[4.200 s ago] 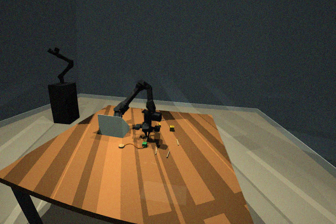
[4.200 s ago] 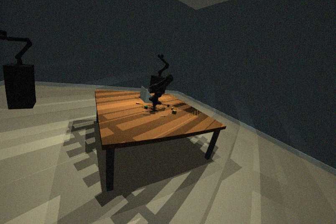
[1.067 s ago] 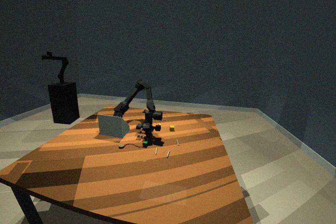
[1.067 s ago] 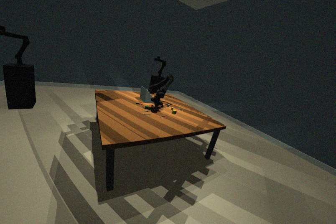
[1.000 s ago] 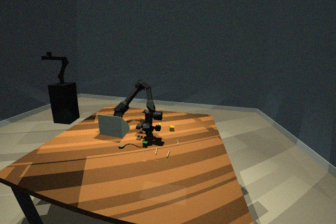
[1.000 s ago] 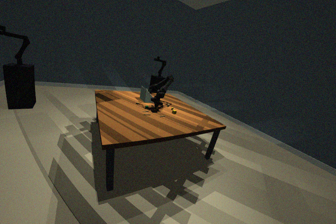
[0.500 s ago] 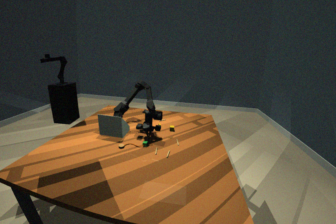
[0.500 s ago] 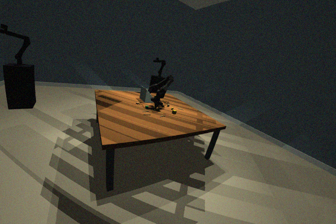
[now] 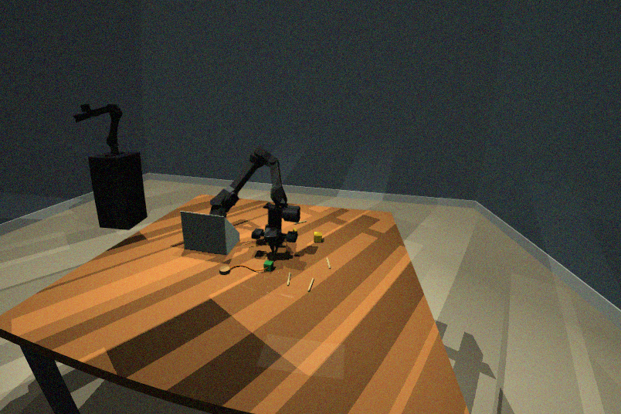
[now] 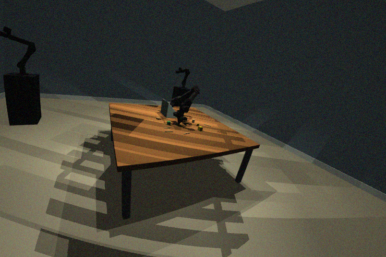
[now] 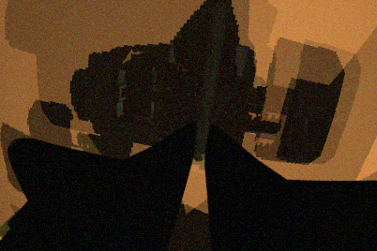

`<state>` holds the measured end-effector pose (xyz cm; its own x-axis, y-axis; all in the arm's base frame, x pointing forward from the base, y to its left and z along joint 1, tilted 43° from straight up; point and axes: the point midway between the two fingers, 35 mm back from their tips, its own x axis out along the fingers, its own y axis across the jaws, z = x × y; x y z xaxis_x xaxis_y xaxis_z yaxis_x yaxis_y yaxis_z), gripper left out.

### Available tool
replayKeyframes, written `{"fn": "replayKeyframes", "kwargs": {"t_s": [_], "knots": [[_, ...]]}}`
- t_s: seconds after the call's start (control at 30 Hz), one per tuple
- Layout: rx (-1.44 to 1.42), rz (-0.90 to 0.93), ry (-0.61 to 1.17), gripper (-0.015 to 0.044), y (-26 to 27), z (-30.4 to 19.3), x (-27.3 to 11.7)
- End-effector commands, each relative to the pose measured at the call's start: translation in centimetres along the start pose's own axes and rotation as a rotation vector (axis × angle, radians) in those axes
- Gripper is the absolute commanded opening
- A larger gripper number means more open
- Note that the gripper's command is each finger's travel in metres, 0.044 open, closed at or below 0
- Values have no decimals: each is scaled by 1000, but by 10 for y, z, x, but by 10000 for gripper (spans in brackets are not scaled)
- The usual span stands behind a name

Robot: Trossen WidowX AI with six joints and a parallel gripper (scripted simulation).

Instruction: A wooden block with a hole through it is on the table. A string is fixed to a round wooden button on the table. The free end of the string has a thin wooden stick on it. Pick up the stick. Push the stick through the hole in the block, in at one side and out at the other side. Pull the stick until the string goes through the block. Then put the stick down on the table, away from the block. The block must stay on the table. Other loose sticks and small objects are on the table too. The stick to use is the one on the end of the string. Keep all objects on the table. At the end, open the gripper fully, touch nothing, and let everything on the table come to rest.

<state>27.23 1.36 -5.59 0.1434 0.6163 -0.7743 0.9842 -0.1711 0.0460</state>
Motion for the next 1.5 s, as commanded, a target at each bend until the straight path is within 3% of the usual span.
{"fn": "replayKeyframes", "kwargs": {"t_s": [0.0,0.37,0.63,0.8,0.97,1.17,1.27,1.47], "knots": [[-2,-8,11,0,-2,-3,3],[-2,-8,11,0,-2,-3,3],[0,1,-2,210,2,2,-10],[-3,6,-2,210,3,6,-78],[-3,6,-2,210,2,6,-81],[2,16,-1,367,4,7,-77],[-1,14,-2,440,4,8,-96],[0,12,0,440,3,9,-104]]}}
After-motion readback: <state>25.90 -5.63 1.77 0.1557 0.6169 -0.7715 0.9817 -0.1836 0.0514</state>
